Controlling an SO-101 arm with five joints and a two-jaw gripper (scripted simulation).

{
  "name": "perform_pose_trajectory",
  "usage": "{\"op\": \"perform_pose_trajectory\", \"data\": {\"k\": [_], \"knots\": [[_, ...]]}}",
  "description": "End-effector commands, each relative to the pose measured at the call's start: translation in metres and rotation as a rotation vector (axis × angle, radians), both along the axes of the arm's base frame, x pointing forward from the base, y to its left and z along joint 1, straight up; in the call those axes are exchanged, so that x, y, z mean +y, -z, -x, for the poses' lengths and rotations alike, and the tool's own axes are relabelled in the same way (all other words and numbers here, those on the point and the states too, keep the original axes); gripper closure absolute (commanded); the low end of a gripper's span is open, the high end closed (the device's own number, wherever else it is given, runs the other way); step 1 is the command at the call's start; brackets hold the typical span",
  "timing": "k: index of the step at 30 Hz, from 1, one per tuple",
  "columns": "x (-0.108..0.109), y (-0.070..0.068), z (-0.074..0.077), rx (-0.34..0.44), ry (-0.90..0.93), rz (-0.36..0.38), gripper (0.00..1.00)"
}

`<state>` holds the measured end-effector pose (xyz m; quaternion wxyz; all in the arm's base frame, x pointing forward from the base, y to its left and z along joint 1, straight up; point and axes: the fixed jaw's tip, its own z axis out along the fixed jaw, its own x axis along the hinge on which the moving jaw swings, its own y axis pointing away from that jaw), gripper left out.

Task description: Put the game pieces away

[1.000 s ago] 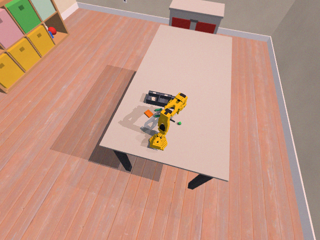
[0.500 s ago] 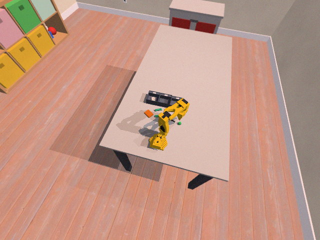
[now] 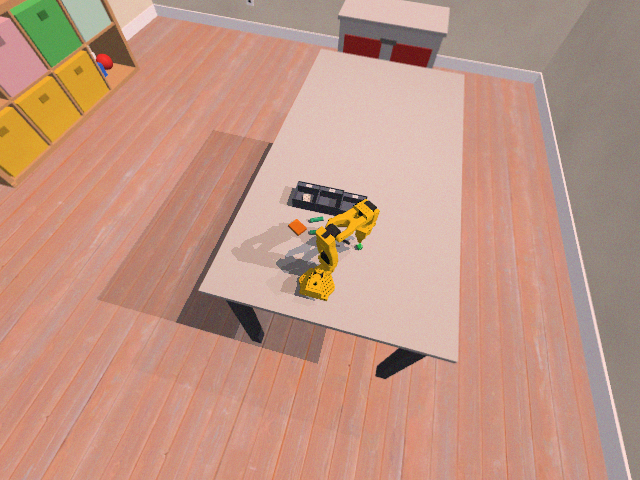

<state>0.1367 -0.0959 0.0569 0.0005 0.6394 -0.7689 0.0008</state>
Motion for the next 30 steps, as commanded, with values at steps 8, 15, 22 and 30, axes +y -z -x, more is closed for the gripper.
{"op": "perform_pose_trajectory", "data": {"k": [8, 15, 22, 30], "knots": [[-0.0055, -0.0057, 0.0009, -0.033, 0.006, 0.022, 0.77], [-0.0055, -0.0057, 0.0009, -0.033, 0.006, 0.022, 0.77], [-0.0055, -0.0054, 0.0008, -0.033, 0.006, 0.022, 0.77], [-0.0062, 0.0005, -0.0001, -0.033, 0.006, 0.022, 0.77]]}}
